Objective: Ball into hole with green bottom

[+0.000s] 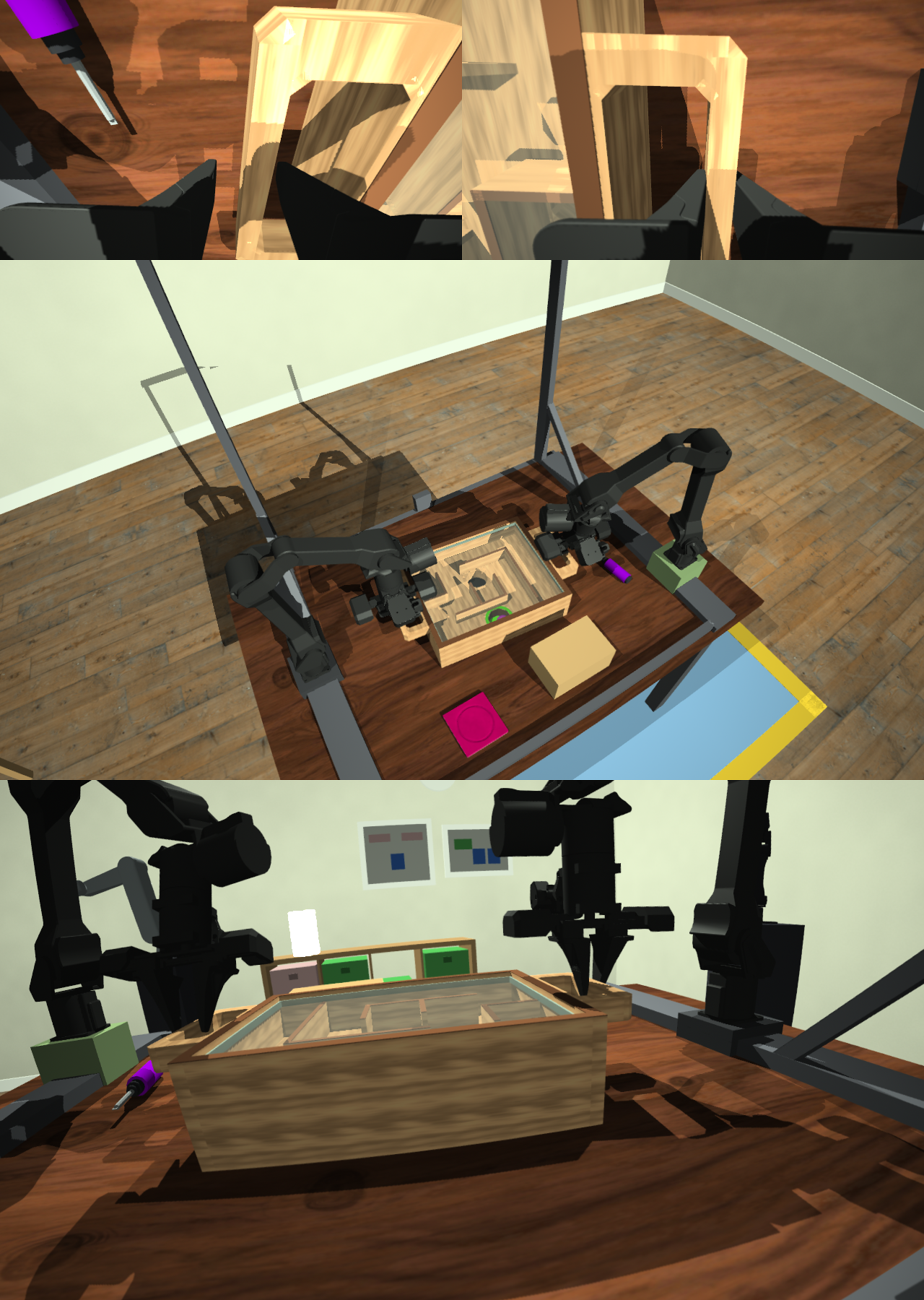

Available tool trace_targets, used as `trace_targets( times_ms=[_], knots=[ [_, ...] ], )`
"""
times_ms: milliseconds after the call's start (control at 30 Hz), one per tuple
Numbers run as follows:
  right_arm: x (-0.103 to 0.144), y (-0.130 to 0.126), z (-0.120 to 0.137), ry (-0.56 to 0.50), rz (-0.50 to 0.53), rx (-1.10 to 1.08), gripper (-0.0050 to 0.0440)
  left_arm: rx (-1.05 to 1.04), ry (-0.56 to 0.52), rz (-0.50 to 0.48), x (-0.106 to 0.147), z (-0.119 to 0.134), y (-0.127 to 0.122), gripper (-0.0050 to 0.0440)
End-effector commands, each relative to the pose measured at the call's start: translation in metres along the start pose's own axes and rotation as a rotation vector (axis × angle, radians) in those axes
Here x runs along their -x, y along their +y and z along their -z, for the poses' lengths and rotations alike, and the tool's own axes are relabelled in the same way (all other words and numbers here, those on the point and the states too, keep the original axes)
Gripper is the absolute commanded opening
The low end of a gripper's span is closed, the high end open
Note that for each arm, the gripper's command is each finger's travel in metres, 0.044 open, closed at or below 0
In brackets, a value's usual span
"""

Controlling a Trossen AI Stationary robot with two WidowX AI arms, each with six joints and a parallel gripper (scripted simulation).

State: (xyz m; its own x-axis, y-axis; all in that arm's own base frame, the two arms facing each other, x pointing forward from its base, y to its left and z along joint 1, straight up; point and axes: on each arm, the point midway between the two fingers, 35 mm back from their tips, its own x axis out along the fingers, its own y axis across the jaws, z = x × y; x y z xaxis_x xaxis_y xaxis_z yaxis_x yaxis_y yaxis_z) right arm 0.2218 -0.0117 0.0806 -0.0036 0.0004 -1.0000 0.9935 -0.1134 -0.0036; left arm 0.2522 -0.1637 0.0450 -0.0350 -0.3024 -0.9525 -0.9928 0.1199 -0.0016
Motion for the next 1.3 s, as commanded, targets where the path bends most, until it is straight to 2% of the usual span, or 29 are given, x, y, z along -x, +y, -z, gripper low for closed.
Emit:
trace_targets(
  times_ms=[0, 200, 233, 333, 400, 767, 800, 1067, 1267],
  knots=[
    [0.012, 0.007, 0.000, 0.003, -0.049, 0.003, -0.0050, -0.006, 0.007, 0.009, 0.002, 0.002, -0.003, 0.0162],
    [0.012, 0.007, 0.000, 0.003, -0.049, 0.003, -0.0050, -0.007, 0.007, 0.010, 0.003, 0.002, -0.003, 0.0162],
    [0.012, 0.007, 0.000, 0.003, -0.049, 0.003, 0.0162, -0.007, 0.007, 0.010, 0.003, 0.002, -0.003, 0.0162],
    [0.012, 0.007, 0.000, 0.004, -0.052, 0.003, 0.0162, -0.007, 0.007, 0.010, 0.003, 0.002, -0.003, 0.0162],
    [0.004, 0.002, 0.000, 0.001, -0.016, 0.003, 0.0162, -0.007, 0.007, 0.010, 0.003, 0.002, -0.003, 0.0162],
    [0.004, 0.002, 0.000, 0.001, -0.016, 0.003, 0.0162, -0.007, 0.007, 0.010, 0.003, 0.002, -0.003, 0.0162],
    [0.004, 0.002, 0.000, 0.001, -0.017, 0.003, 0.0162, -0.013, 0.016, 0.035, 0.013, 0.005, -0.007, 0.0162],
    [0.004, 0.002, 0.000, 0.001, -0.017, 0.003, 0.0162, -0.013, 0.016, 0.038, 0.041, 0.005, -0.006, 0.0162],
    [0.004, 0.002, 0.000, 0.001, -0.017, 0.003, 0.0162, -0.013, 0.015, 0.036, 0.050, 0.004, -0.006, 0.0162]
  ],
)
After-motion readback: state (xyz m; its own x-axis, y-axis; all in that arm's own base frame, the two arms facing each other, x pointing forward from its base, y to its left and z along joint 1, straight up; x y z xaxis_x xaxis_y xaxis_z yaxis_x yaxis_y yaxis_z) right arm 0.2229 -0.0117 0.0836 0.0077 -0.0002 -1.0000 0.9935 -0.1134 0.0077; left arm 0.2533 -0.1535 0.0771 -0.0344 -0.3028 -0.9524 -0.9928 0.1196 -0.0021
